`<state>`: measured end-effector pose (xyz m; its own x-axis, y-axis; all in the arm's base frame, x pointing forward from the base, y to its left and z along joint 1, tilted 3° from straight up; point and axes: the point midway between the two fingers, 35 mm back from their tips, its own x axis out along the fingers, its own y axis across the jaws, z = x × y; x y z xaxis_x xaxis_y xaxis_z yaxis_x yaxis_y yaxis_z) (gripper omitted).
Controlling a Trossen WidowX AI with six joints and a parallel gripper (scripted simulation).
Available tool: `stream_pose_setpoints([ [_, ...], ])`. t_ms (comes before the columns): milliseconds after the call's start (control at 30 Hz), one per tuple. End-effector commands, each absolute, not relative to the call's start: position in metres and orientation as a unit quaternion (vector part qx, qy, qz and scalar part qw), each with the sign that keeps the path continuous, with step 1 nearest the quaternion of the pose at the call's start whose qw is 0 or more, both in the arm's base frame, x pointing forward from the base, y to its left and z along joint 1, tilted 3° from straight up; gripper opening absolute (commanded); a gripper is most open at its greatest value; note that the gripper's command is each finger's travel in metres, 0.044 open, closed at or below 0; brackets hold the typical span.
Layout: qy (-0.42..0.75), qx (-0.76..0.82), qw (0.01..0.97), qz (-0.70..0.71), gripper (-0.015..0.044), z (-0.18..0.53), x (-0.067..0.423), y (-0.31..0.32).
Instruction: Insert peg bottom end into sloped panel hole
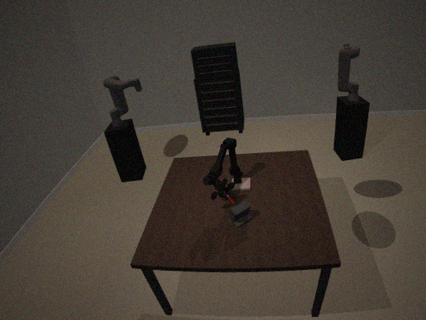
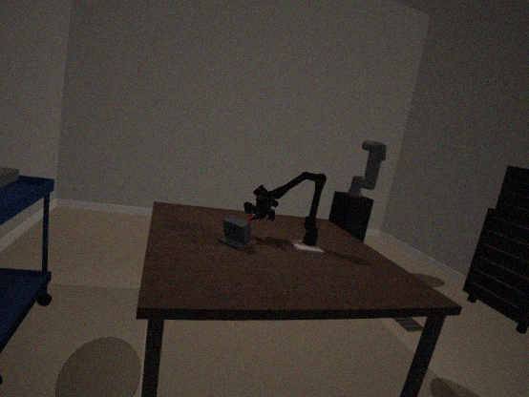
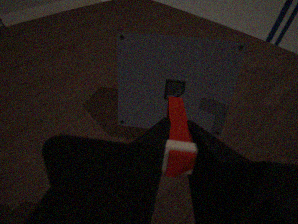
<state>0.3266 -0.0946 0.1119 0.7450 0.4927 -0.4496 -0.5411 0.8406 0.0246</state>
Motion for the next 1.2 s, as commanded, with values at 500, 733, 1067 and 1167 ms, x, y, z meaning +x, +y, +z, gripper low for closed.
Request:
stream_pose_setpoints([
  [500, 0.213, -0.06, 0.936, 0.274, 0.0, 0.106, 0.335, -0.09],
  [733, 0.211, -0.061, 0.937, 0.274, 0.0, 0.103, 0.342, -0.085],
  [1067, 0.209, -0.061, 0.937, 0.274, 0.0, 0.097, 0.351, -0.079],
  [1167, 0.208, -0.061, 0.937, 0.276, 0.0, 0.099, 0.349, -0.08],
])
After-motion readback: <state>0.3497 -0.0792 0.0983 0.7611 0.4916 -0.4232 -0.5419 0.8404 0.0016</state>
